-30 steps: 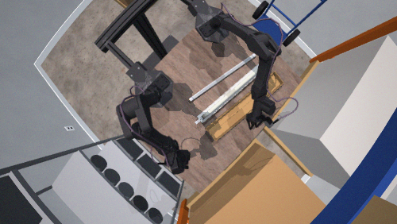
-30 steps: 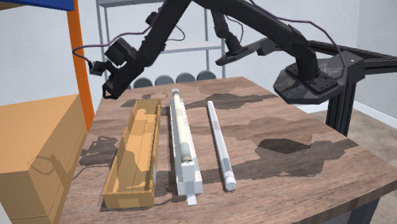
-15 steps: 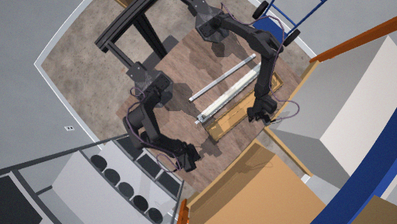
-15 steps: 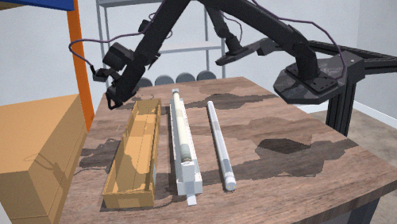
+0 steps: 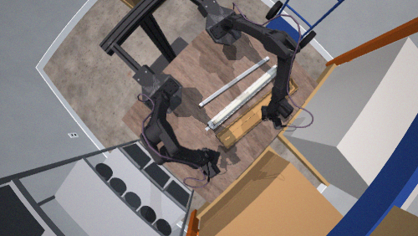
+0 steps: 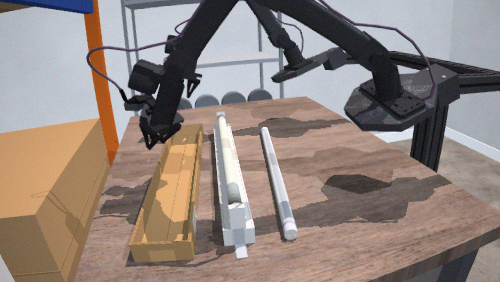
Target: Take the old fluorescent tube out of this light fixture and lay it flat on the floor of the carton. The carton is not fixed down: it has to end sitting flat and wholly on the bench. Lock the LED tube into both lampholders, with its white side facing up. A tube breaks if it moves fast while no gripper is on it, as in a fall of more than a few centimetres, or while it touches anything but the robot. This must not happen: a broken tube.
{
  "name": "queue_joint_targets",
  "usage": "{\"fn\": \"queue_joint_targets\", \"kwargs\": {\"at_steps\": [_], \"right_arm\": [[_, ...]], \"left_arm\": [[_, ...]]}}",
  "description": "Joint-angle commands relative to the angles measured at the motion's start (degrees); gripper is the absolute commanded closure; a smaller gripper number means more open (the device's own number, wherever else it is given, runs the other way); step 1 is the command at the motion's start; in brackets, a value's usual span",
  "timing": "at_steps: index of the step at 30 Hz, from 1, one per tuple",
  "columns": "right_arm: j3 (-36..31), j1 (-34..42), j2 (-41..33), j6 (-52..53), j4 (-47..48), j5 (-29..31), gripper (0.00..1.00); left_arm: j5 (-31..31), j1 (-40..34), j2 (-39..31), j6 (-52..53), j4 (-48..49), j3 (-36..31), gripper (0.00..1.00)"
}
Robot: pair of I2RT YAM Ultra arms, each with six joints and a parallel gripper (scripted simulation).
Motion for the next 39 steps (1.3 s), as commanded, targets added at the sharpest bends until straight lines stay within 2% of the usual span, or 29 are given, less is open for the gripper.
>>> {"fn": "queue_joint_targets", "kwargs": {"at_steps": [1, 5, 8, 9, 11, 13, 16, 18, 19, 25, 26, 28, 30, 33, 35, 36, 37, 39], "right_arm": [[2.9, 1.0, 0.4, -8.2, -3.8, 1.0, 0.51], [6.0, 3.4, 3.2, -19.3, -9.0, 1.4, 0.51], [5.0, 6.6, 4.4, -24.3, -9.7, 1.4, 0.51], [9.5, 4.7, 5.1, -28.4, -12.8, 2.5, 0.51], [10.5, 6.7, 7.1, -29.8, -14.2, 1.9, 0.51], [11.2, 8.3, 8.5, -35.4, -16.4, 1.6, 0.51], [13.2, 9.5, 10.0, -42.0, -19.3, 2.0, 0.51], [13.2, 9.5, 10.0, -42.0, -19.3, 2.0, 0.51], [15.1, 10.2, 11.3, -45.9, -21.7, 2.4, 0.51], [15.7, 15.0, 13.9, -58.1, -25.8, 2.3, 0.51], [20.3, 13.0, 14.9, -62.4, -28.4, 3.6, 0.51], [21.2, 15.1, 16.9, -63.2, -29.6, 2.9, 0.51], [22.1, 16.6, 18.3, -68.9, -31.9, 2.4, 0.51], [21.5, 18.8, 18.8, -74.3, -33.6, 2.5, 0.51], [21.5, 18.8, 18.8, -74.3, -33.6, 2.5, 0.51], [23.1, 19.8, 20.1, -80.0, -36.3, 2.6, 0.51], [26.4, 16.6, 20.6, -81.1, -37.6, 4.1, 0.51], [27.6, 19.7, 22.7, -81.5, -38.5, 3.4, 0.51]], "left_arm": [[-0.9, -0.5, -0.3, 3.3, -4.5, 1.4, 0.51], [-2.1, 1.1, -2.3, 8.2, -9.5, 1.8, 0.51], [-3.3, 2.2, -2.6, 14.8, -15.1, 1.0, 0.51], [-3.0, 0.1, -0.9, 12.5, -13.1, 2.2, 0.51], [-3.3, 1.0, -0.4, 12.8, -14.6, 2.0, 0.51], [-4.1, 2.6, -3.4, 15.9, -17.6, 1.9, 0.51], [-4.8, 2.8, -2.6, 19.0, -20.5, 2.2, 0.51], [-4.8, 2.8, -2.6, 19.0, -20.5, 2.2, 0.51], [-5.2, 2.2, -2.2, 20.1, -21.8, 2.0, 0.51], [-7.2, 4.4, -4.1, 30.1, -30.9, 1.8, 0.51], [-6.8, 2.7, -2.0, 27.6, -28.4, 3.0, 0.51], [-7.1, 3.8, -1.7, 27.9, -30.0, 2.8, 0.51], [-7.8, 4.6, -4.6, 30.8, -32.9, 2.5, 0.51], [-9.0, 5.3, -4.6, 36.6, -37.8, 2.4, 0.51], [-9.0, 5.3, -4.6, 36.6, -37.8, 2.4, 0.51], [-9.6, 5.2, -3.7, 39.1, -40.6, 2.3, 0.51], [-8.2, 3.3, -2.1, 35.9, -36.7, 3.4, 0.51], [-9.1, 3.7, -2.5, 36.1, -38.3, 3.0, 0.51]]}}
